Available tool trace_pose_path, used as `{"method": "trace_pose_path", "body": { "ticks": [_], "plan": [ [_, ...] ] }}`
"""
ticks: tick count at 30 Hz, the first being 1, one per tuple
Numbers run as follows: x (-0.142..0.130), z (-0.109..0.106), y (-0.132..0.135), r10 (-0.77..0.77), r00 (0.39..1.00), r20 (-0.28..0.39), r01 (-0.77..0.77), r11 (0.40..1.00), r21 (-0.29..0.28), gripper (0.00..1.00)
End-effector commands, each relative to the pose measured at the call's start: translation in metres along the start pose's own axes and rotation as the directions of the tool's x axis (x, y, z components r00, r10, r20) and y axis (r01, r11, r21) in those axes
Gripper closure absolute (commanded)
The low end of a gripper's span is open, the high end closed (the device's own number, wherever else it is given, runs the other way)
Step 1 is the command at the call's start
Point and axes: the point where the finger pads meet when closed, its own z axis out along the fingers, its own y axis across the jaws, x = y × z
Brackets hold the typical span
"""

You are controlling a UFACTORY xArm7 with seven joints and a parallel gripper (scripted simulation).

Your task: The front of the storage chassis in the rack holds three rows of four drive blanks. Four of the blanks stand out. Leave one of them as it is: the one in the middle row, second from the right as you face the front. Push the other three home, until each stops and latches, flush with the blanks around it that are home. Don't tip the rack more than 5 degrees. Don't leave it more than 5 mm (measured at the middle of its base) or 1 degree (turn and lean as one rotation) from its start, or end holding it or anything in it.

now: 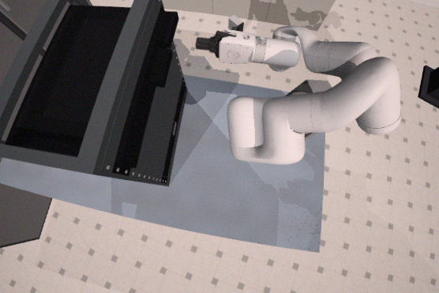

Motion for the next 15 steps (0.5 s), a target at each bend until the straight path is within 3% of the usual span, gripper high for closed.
{"method": "trace_pose_path", "body": {
  "ticks": [1,8,15],
  "plan": [
    [0.000,-0.004,-0.026,-0.003,1.000,0.000,0.003,1.000,-0.002,1.00],
    [0.000,-0.006,-0.046,-0.003,1.000,0.000,0.003,1.000,-0.002,1.00],
    [0.000,-0.002,-0.048,-0.003,1.000,0.000,0.003,1.000,-0.002,1.00]
  ]
}}
